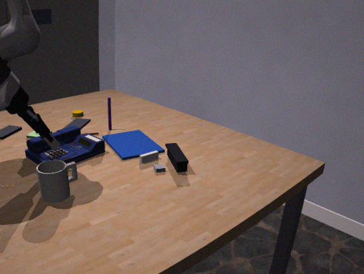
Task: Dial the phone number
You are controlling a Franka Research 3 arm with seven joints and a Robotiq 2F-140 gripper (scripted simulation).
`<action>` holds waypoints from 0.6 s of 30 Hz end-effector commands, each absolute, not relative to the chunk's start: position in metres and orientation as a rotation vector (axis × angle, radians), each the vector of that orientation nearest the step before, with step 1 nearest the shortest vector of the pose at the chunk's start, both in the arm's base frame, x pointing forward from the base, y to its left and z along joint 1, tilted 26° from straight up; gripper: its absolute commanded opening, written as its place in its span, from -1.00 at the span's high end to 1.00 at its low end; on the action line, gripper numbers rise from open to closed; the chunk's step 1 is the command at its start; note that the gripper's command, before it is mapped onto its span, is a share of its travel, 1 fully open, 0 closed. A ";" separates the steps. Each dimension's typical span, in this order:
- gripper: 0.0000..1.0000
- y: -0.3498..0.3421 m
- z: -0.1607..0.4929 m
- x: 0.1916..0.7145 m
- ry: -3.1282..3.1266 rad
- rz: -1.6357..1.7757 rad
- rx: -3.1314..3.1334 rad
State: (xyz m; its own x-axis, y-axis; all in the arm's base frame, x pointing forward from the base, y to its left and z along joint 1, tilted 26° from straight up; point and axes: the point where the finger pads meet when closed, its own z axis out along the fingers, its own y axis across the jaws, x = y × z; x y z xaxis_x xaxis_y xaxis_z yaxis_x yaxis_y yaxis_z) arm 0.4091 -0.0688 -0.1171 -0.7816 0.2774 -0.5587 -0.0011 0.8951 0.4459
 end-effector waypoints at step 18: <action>1.00 -0.064 -0.121 0.410 2.407 0.564 0.185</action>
